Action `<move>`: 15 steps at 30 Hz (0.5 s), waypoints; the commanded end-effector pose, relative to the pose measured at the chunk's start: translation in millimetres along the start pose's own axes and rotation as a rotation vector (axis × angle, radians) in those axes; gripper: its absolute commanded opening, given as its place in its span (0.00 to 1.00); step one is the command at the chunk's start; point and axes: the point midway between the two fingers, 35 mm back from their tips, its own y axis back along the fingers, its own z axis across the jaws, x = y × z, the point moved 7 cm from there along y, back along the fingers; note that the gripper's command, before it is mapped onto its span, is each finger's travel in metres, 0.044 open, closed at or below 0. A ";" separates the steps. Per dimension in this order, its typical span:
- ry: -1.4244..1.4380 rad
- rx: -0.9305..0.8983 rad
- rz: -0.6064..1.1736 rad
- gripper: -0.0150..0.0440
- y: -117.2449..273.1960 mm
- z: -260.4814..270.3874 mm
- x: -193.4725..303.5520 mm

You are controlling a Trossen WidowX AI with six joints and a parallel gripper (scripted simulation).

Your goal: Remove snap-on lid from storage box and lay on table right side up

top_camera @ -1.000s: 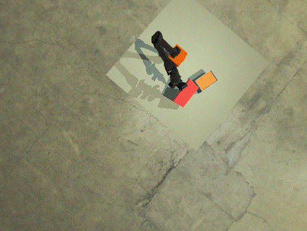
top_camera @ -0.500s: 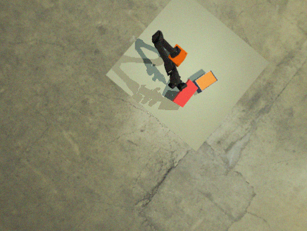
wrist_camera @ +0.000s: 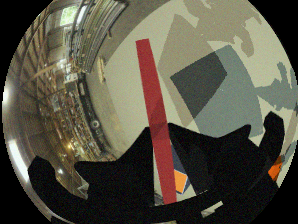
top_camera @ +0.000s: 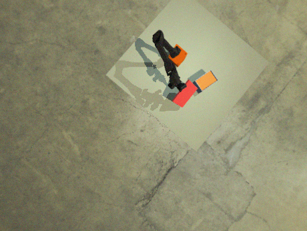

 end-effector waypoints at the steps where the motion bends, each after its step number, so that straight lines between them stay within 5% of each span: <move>1: 0.003 -0.010 0.006 0.25 -1.9 -0.8 0.7; 15: 0.003 -0.010 0.006 0.25 -9.0 -9.2 0.7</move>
